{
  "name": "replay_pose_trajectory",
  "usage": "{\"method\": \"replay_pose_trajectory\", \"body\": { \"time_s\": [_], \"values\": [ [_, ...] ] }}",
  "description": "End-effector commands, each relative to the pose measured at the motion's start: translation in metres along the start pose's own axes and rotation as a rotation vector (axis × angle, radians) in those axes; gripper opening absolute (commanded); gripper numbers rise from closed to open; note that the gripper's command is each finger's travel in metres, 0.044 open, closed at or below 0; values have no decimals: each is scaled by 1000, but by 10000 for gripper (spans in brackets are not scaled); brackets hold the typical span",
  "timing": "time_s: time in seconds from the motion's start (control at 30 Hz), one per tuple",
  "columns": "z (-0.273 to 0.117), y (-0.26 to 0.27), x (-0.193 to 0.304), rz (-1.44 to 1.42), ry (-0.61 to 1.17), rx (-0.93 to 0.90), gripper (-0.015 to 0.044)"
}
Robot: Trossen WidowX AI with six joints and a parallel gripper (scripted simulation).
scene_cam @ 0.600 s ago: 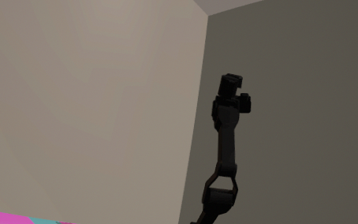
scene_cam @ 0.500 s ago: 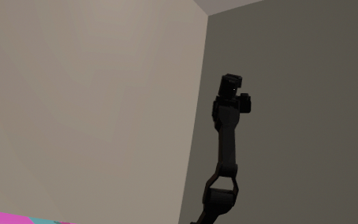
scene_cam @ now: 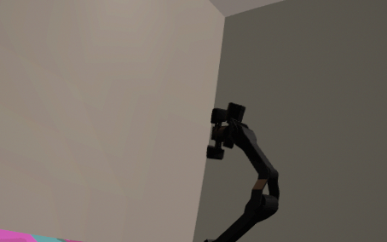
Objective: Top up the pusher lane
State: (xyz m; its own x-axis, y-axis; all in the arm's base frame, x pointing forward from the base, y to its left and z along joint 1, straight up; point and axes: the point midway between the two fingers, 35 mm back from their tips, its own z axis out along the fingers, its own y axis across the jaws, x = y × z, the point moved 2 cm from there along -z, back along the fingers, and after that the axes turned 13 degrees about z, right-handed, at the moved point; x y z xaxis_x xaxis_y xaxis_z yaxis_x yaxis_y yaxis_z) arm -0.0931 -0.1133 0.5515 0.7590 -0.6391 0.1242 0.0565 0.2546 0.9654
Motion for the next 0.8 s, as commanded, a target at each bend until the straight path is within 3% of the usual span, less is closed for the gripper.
{"method": "replay_pose_trajectory", "body": {
  "time_s": [0.0,0.17,0.37,0.77],
  "values": [
    [18,-36,35,5,165,143,440],
    [23,-90,93,-12,400,354,440],
    [-7,-152,162,-81,677,595,440],
    [-154,-252,244,-396,1183,1014,440]
  ]
}}
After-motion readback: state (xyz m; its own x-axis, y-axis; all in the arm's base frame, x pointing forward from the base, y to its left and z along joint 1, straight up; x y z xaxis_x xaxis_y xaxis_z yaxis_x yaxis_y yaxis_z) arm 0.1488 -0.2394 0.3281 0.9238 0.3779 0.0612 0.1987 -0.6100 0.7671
